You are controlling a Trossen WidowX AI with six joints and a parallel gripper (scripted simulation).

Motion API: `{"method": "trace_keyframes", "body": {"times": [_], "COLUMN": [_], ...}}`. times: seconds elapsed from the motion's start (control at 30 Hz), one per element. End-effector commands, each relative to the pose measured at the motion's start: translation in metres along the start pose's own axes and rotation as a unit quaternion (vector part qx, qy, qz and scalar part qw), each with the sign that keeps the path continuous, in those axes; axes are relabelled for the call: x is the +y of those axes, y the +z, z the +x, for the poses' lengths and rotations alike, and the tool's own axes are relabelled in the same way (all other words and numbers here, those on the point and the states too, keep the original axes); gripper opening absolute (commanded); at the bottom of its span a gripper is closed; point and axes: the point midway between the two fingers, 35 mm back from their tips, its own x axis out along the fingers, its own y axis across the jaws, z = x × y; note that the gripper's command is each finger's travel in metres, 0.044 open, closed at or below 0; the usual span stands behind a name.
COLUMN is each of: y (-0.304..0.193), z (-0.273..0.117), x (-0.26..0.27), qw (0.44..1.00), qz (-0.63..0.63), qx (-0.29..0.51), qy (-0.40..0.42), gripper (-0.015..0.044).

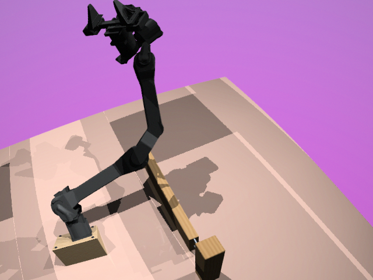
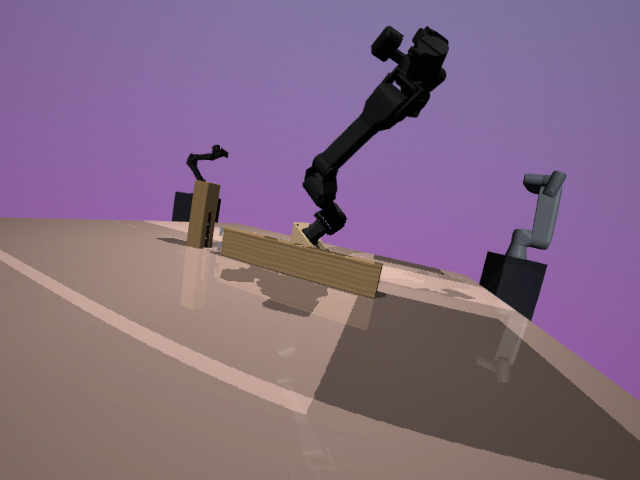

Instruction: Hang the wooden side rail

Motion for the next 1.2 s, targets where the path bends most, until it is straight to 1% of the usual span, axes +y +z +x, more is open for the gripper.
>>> {"method": "trace_keyframes", "body": {"times": [0.0,0.03,0.2,0.43,0.63,0.93,1.17], "y": [0.0,-0.001,-0.016,-0.044,-0.069,-0.099,-0.119], "z": [0.001,0.003,0.03,0.072,0.097,0.112,0.105], "x": [0.0,-0.002,-0.022,-0.068,-0.114,-0.183,-0.22], "qw": [1.0,1.0,0.999,0.992,0.98,0.955,0.93], "qz": [0.0,-0.001,-0.015,-0.042,-0.065,-0.096,-0.096], "qx": [0.0,0.002,0.022,0.059,0.089,0.129,0.144], "qy": [-0.001,-0.003,-0.039,-0.108,-0.167,-0.25,-0.326], "gripper": [0.0426,0.044,0.044,0.044,0.044,0.044,0.044]}}
